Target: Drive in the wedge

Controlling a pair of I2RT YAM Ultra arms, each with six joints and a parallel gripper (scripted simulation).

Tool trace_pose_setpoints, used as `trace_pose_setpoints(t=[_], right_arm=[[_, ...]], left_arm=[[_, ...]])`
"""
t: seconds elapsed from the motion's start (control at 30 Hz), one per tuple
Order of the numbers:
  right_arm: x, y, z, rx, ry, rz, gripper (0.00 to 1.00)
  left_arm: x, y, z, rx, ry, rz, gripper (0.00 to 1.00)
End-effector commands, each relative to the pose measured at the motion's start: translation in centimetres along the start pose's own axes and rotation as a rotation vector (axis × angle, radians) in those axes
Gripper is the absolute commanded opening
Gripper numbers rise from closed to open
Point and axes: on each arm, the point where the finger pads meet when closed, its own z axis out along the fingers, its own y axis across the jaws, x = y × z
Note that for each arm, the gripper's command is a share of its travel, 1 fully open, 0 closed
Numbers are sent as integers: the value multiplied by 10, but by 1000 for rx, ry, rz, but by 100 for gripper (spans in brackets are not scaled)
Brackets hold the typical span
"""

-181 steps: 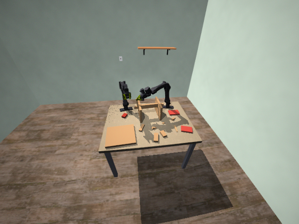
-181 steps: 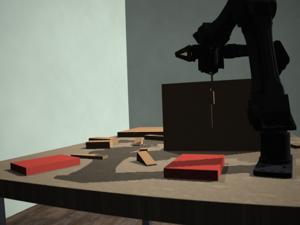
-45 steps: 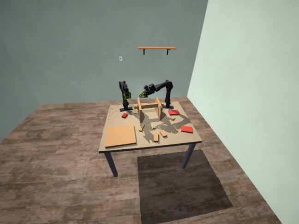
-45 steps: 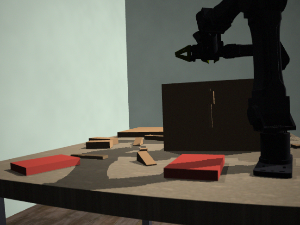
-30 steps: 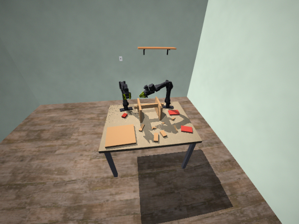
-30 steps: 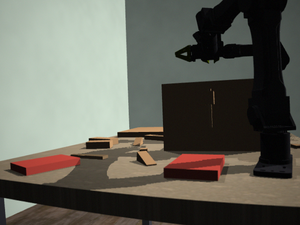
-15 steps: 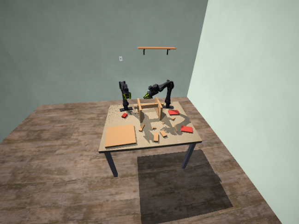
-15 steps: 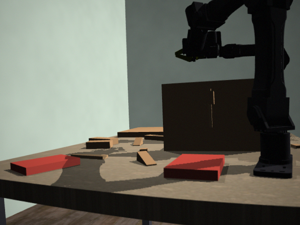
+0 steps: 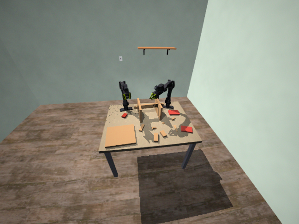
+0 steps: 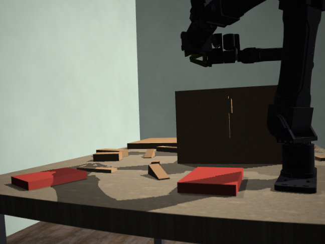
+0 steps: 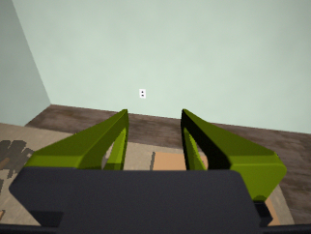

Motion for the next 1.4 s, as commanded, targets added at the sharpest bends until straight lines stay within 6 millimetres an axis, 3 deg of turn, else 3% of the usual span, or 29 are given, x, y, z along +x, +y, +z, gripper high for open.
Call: trace_pose_setpoints(t=[0.0, 0.07, 0.1, 0.53, 0.63, 0.67, 1.1, 1.17, 1.2, 1.23, 1.37], right_arm=[[-16, -4, -8, 7, -38, 5, 43], [-16, -4, -8, 7, -38, 5, 43], [-16, -4, -8, 7, -38, 5, 43], [-16, -4, -8, 7, -38, 5, 43], [-16, -4, -8, 7, -38, 5, 43], [-16, -4, -8, 7, -38, 5, 43], [-16, -4, -8, 7, -38, 5, 43], [-16, -4, -8, 7, -38, 5, 43], [-16, -4, -8, 7, -38, 5, 43], [-16, -4, -8, 7, -38, 5, 43], [-16, -4, -8, 7, -38, 5, 43]], left_arm=[[-17, 19, -16, -70, -67, -5, 22], [-26, 25, -22, -89, -88, -4, 22], [-12, 32, -22, -110, -65, -16, 22], [-16, 109, -79, -379, -138, -62, 22], [-24, 113, -86, -400, -159, -59, 22], [-10, 119, -88, -420, -137, -72, 22], [-8, 178, -163, -700, -218, -109, 22], [-8, 178, -163, -700, -218, -109, 22], [-16, 181, -172, -721, -240, -105, 22], [-2, 185, -174, -743, -220, -119, 22], [-4, 197, -199, -822, -251, -123, 22]])
